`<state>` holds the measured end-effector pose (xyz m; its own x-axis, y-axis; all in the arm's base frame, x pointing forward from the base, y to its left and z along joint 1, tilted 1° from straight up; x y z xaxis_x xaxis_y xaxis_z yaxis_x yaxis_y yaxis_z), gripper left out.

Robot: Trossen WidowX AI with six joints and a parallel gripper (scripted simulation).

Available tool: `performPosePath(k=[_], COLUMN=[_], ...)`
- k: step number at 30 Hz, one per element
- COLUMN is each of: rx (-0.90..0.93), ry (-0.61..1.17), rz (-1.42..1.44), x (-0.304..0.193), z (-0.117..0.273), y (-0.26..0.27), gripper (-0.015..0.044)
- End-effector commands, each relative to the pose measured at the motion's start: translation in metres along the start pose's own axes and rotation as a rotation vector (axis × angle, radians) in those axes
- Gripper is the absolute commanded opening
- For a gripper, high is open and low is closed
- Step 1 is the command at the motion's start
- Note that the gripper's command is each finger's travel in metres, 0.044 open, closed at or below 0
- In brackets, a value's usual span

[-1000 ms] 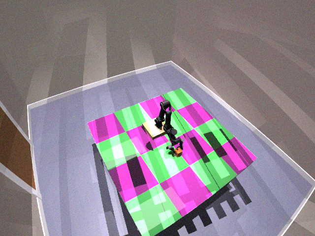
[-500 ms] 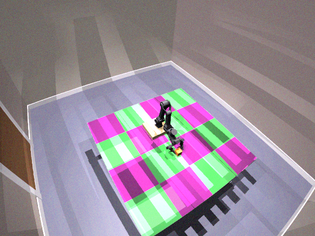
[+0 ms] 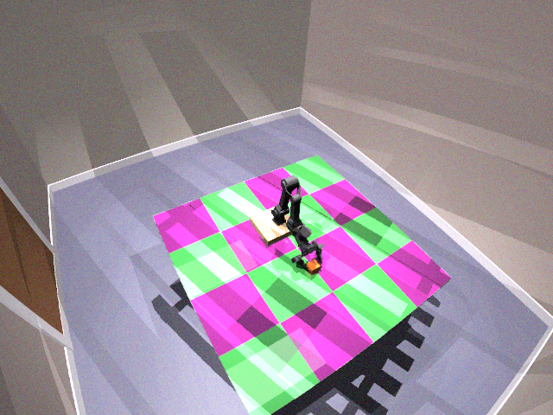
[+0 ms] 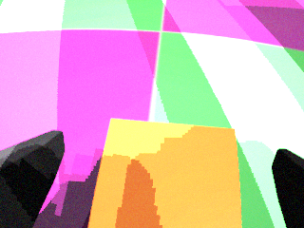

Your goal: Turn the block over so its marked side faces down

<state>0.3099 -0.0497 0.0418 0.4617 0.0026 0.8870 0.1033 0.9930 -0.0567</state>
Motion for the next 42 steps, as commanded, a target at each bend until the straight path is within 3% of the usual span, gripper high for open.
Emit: performPosePath(k=[1,4,10,20,32,42], rx=[0.003,0.005,0.015,0.030,0.030,0.047], ry=[-0.001,0.024,0.239,0.519,0.524,0.841], rz=[0.002,0.001,0.000,0.003,0.003,0.001], x=[0.000,0.002,0.028,0.070,0.071,0.106], z=[0.000,-0.002,-0.005,0.045,0.044,0.021], y=[0.000,0.000,-0.002,-0.003,-0.003,-0.006], gripper=[0.0440,0.0440,0.0440,0.0440,0.0440,0.0440])
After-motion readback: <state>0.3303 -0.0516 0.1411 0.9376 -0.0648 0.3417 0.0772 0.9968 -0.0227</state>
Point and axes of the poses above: the point midway between the two fingers, 35 mm back from their tips, its own z axis back along the fingers, its own y axis across the jaws, x = y × z, the point moved 4 cm from there along z, back along the fingers, and after that the axes turned 3 degrees about z, right-handed, at the moved point
